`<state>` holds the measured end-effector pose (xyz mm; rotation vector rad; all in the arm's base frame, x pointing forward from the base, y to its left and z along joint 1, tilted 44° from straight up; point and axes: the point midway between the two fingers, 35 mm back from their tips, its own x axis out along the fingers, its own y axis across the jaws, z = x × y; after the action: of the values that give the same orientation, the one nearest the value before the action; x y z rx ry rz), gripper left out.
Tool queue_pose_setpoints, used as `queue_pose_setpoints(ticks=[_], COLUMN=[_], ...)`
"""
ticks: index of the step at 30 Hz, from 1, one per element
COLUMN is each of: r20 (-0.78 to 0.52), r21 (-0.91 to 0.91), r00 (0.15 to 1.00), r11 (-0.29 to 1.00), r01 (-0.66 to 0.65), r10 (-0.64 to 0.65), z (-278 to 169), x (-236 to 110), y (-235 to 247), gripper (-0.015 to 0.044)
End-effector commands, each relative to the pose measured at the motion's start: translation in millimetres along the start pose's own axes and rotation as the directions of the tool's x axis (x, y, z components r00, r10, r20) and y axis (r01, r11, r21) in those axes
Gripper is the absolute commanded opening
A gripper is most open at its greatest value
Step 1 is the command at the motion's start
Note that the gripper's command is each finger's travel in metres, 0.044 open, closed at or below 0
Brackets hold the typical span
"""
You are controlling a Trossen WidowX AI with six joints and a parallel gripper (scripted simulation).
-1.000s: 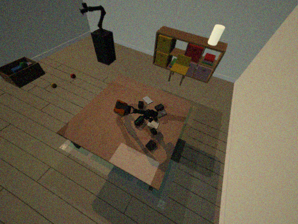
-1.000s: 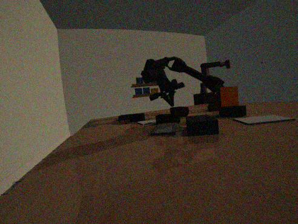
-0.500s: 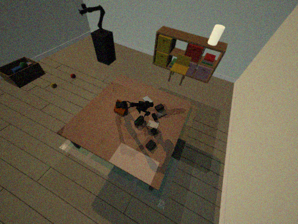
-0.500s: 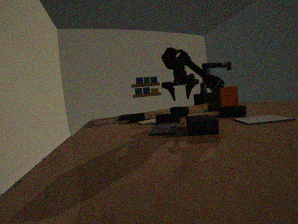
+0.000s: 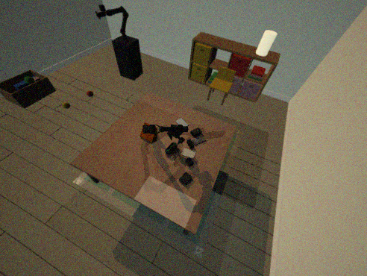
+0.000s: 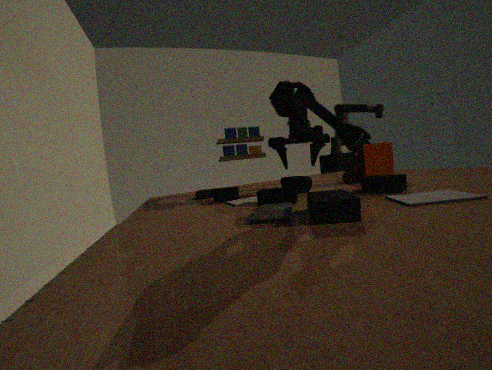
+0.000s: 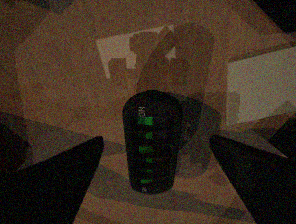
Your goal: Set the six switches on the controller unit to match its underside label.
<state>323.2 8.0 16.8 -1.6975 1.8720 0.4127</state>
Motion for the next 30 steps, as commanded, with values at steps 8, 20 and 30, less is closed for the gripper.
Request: queue_pose_setpoints(ticks=[8, 20, 30], r20=[-0.004, -0.006, -0.009], r21=[-0.004, -0.004, -0.004], r00=[1.000, 1.000, 1.000], r11=[1.000, 1.000, 1.000], r01=[0.001, 0.000, -0.001], r10=[-0.001, 0.000, 0.000], z=[2.7, 5.7, 7.0], x=[18.6, 37.9, 49.7], y=[-0.3, 0.3, 1.1], gripper=[0.0440, 0.0440, 0.0414])
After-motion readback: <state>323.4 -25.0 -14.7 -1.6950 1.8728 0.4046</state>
